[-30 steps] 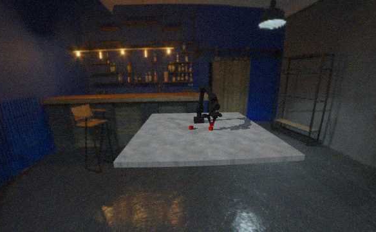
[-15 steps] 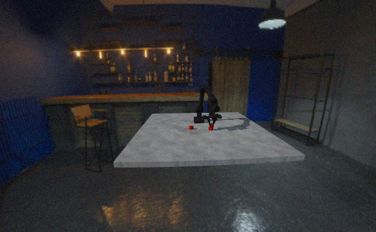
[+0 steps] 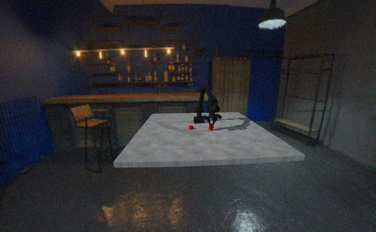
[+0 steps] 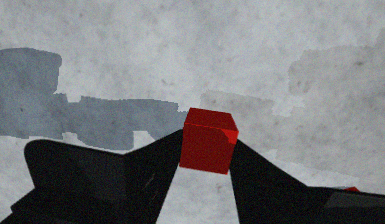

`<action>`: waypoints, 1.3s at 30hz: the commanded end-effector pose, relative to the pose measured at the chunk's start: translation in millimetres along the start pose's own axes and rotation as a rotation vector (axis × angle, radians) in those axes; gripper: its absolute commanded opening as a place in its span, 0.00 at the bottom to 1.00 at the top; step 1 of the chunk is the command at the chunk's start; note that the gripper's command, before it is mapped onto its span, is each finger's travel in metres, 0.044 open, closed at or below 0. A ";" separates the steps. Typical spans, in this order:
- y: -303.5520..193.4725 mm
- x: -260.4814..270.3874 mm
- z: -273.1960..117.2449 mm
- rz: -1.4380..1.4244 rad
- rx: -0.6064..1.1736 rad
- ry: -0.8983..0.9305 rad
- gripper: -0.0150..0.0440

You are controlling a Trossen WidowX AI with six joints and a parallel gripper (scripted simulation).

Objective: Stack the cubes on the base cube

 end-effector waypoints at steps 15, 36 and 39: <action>0.1 0.0 -10.7 0.000 0.000 0.000 0.60; -12.8 -43.9 -39.1 -0.056 -0.008 -0.021 0.70; -20.2 -62.9 -43.7 -0.107 -0.005 -0.021 0.70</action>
Point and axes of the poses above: the point midway between the two fingers, 35 mm back from their tips, its own z axis out along the fingers, its own x axis across the jaws, y = z × x, the point moved 4 cm from there along -z, back along the fingers, and after that the axes turned 7 degrees about -z, right-handed, at the moved point
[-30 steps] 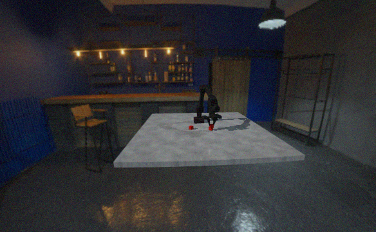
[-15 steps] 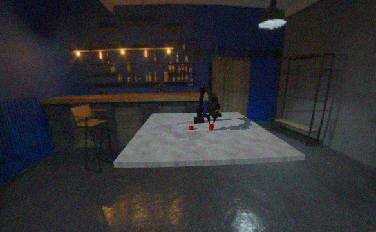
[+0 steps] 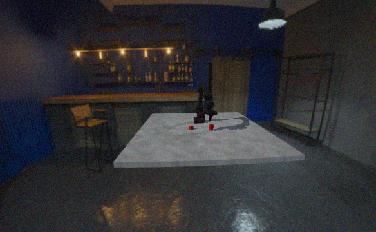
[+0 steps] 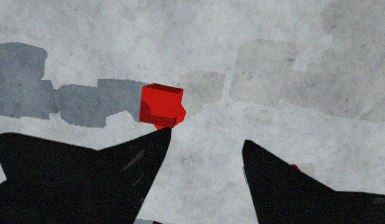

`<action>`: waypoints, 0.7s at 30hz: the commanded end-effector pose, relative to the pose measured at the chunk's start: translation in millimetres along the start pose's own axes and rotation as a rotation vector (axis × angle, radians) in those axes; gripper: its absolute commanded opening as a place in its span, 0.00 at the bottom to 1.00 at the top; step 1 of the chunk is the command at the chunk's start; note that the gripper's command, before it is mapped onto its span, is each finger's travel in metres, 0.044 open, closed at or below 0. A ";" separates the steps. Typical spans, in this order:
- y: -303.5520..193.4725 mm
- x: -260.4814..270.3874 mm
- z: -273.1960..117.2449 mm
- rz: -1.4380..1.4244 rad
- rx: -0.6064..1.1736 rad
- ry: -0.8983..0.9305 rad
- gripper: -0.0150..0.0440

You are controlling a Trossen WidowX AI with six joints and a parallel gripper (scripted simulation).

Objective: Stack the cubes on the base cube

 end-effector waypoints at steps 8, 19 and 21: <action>-38.5 -63.2 -13.9 -0.181 0.015 0.000 0.70; -87.7 -114.0 -27.9 -0.372 0.022 0.008 0.70; -97.6 -121.6 -30.4 -0.406 0.023 0.010 0.70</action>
Point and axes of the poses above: the point midway between the two fingers, 35 mm back from their tips, its own z axis out along the fingers, its own x axis across the jaws, y = z × x, the point moved 4 cm from there along -z, back along the fingers, and after that the axes turned 7 degrees about -z, right-handed, at the moved point
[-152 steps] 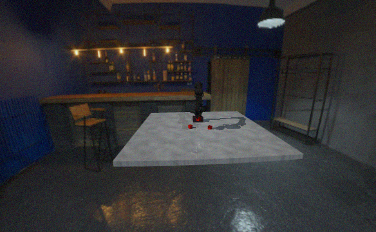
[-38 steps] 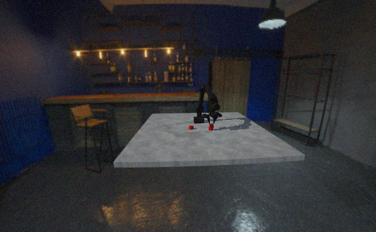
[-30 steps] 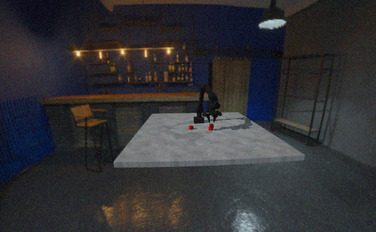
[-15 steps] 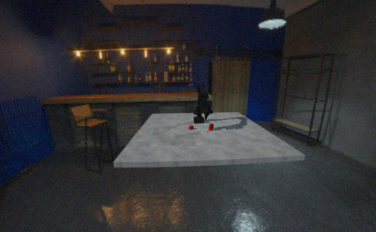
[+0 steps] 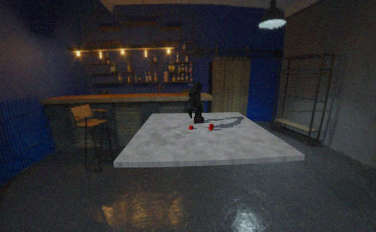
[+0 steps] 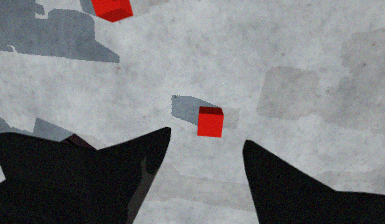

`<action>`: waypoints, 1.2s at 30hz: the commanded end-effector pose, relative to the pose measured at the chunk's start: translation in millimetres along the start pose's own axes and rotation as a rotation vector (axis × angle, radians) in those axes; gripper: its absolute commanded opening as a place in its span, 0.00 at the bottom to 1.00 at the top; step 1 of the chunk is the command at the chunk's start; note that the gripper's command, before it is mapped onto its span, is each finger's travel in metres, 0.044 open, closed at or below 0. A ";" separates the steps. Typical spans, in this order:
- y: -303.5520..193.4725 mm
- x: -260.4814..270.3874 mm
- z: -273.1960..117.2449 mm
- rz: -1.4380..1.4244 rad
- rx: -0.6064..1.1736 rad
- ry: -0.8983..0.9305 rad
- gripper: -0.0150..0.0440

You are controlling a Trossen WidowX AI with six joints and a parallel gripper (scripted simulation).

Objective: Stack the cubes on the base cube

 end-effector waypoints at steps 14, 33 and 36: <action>-28.1 -6.4 52.9 -0.078 0.008 0.008 0.70; -28.6 -5.9 82.6 -0.078 0.008 0.008 0.70; -28.6 -5.9 87.6 -0.078 0.008 0.008 0.70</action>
Point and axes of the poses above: the point midway between the two fingers, 35 mm back from their tips, its own z axis out along the fingers, its own x axis across the jaws, y = z × x, the point moved 4 cm from there along -z, back along the fingers, and after that the axes turned 7 degrees about -z, right-handed, at the moved point
